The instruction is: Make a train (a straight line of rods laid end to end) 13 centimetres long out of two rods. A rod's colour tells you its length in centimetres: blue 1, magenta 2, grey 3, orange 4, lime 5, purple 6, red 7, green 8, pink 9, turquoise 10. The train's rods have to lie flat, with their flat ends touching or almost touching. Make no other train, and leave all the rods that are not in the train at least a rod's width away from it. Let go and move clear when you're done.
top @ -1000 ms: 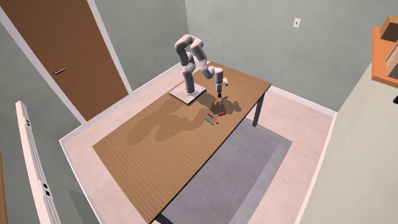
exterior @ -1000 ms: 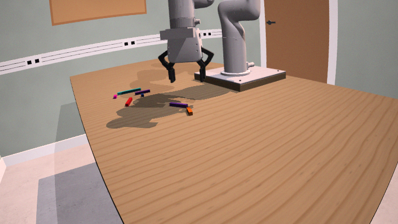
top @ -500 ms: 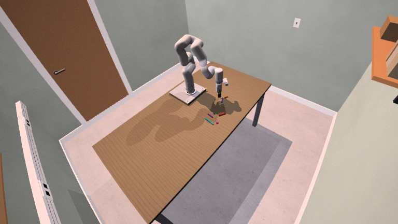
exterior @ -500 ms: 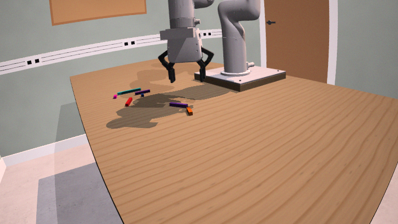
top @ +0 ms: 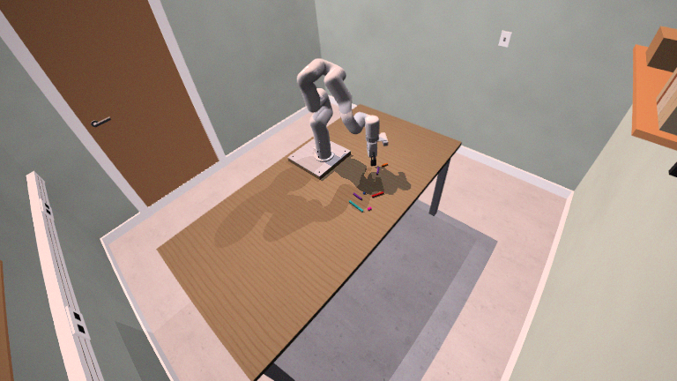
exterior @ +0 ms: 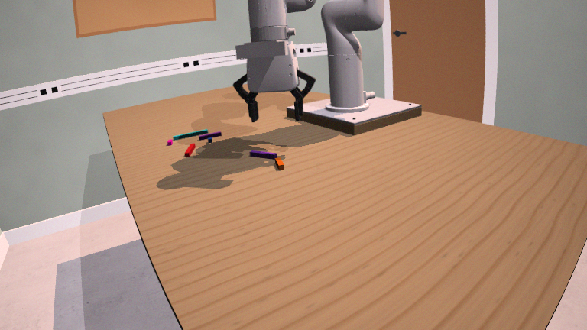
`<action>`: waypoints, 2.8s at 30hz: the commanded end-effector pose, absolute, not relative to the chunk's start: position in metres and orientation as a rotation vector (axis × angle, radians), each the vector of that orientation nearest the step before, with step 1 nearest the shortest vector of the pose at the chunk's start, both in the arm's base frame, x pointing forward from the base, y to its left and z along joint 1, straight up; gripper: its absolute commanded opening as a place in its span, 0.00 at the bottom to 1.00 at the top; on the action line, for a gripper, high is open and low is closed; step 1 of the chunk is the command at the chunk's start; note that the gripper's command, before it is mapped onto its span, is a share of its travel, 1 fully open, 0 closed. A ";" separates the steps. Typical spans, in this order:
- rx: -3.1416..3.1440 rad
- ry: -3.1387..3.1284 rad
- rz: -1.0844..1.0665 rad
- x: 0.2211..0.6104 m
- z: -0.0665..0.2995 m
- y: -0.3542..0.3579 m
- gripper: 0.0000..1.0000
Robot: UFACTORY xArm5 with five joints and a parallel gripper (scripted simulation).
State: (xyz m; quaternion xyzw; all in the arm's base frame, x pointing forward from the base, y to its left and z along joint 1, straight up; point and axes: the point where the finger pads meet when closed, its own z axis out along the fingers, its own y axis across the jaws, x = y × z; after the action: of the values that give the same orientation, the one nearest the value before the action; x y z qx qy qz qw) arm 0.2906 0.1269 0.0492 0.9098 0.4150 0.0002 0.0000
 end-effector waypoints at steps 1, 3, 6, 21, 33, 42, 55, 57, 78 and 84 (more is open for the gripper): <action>2.858 1.304 0.006 0.292 0.050 0.127 1.00; 2.858 1.304 0.006 0.292 0.050 0.127 1.00; 2.858 1.304 0.006 0.292 0.050 0.127 1.00; 2.858 1.304 0.006 0.292 0.050 0.127 1.00; 2.858 1.304 0.006 0.292 0.050 0.127 1.00; 2.858 1.304 0.006 0.292 0.050 0.127 1.00; 2.970 1.025 0.006 0.297 0.050 0.119 1.00; 2.999 0.936 0.006 0.299 0.050 0.116 1.00; 3.141 0.104 0.007 0.313 0.050 0.091 1.00; 3.134 -0.239 0.007 0.318 0.051 0.080 1.00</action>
State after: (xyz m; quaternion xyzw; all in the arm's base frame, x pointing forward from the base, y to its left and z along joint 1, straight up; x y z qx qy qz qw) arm 0.3136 0.0862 0.0497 1.0000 -0.0072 0.0008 -0.0002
